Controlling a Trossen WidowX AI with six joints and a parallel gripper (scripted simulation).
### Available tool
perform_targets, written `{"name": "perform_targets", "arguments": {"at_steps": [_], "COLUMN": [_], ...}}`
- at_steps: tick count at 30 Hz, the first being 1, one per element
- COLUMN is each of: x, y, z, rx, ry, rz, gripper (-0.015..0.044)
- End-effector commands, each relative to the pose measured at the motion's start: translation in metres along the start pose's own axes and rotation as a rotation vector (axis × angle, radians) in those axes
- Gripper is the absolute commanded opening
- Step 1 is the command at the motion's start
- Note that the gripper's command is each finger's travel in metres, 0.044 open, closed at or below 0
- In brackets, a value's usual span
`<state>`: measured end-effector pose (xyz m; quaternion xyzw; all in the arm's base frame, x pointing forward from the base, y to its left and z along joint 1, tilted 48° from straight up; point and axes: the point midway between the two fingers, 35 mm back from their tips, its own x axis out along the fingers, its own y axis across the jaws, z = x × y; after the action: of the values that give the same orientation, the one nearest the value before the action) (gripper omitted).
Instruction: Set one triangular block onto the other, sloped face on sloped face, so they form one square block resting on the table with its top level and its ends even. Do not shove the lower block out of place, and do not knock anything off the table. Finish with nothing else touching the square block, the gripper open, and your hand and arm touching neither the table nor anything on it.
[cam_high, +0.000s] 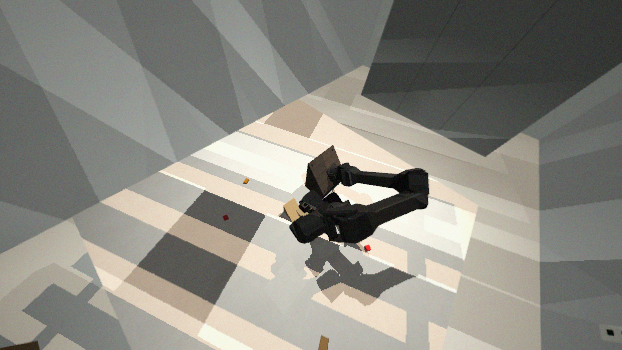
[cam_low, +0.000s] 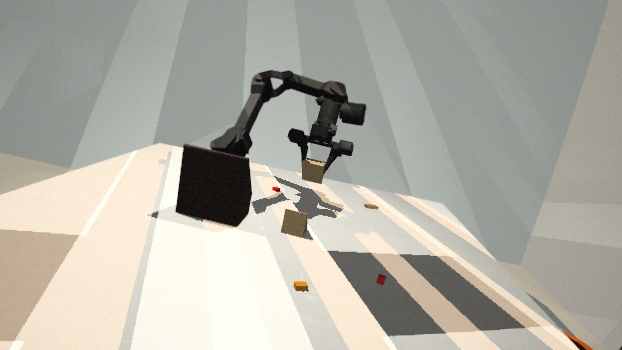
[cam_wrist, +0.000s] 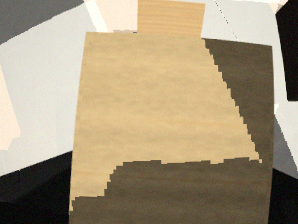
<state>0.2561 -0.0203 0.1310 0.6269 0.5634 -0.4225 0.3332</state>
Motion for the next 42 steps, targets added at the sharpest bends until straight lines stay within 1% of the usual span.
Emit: {"name": "perform_targets", "arguments": {"at_steps": [1, 5, 9, 25, 31, 38, 42], "x": [0.002, 0.002, 0.005, 0.079, 0.084, 0.111, 0.113], "y": [0.001, 0.001, 0.001, 0.002, 0.000, 0.000, -0.001], "z": [0.019, 0.035, 0.036, 0.035, 0.038, 0.037, 0.036], "rx": [0.001, 0.001, 0.001, 0.000, 0.000, 0.000, 0.000], "ry": [0.001, 0.007, 0.007, 0.008, 0.008, 0.009, 0.009], "rz": [-0.007, -0.008, -0.008, -0.006, -0.006, -0.006, -0.006], "gripper": [0.0000, 0.0000, 0.0000, 0.0000, 0.0000, 0.0000, 0.0000]}}
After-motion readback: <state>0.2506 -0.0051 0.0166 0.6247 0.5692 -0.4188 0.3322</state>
